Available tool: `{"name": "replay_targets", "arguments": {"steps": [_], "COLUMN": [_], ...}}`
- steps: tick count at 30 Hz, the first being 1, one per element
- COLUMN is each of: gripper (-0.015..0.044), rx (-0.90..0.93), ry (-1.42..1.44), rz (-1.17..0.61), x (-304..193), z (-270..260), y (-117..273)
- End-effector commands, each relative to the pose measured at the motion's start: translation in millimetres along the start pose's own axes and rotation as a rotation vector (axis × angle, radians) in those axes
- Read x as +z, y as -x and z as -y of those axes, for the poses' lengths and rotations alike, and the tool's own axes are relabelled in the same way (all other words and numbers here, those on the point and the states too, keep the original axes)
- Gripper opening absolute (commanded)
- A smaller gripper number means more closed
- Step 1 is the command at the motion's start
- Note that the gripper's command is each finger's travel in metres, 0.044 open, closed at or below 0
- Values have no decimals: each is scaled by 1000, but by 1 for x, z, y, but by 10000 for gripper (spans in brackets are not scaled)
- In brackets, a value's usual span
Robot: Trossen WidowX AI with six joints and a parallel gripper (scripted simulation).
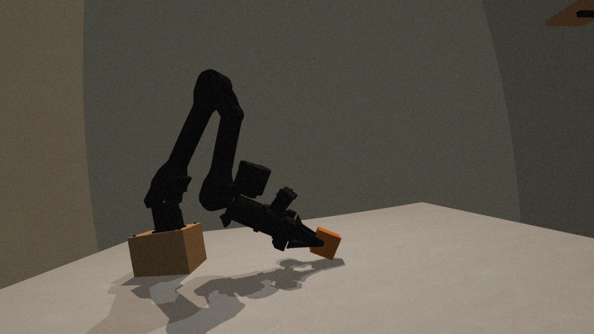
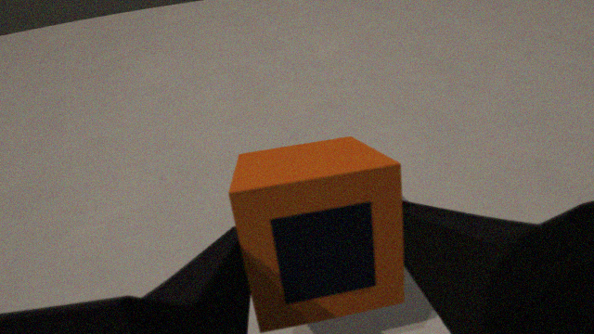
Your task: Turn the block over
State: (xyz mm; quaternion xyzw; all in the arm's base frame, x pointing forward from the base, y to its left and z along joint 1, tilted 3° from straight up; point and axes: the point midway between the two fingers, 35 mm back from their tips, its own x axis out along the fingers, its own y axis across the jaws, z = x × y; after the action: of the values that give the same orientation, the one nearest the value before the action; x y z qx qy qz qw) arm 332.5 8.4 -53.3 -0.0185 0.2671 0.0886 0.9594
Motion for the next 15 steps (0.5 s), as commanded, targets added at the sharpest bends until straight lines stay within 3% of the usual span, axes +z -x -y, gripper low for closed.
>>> {"name": "replay_targets", "arguments": {"steps": [1,15], "gripper": [52,420], "rx": [6,6], "ry": [-2,-2], "rz": [6,6], "x": [1,1], "z": [-1,-1], "y": [1,1]}}
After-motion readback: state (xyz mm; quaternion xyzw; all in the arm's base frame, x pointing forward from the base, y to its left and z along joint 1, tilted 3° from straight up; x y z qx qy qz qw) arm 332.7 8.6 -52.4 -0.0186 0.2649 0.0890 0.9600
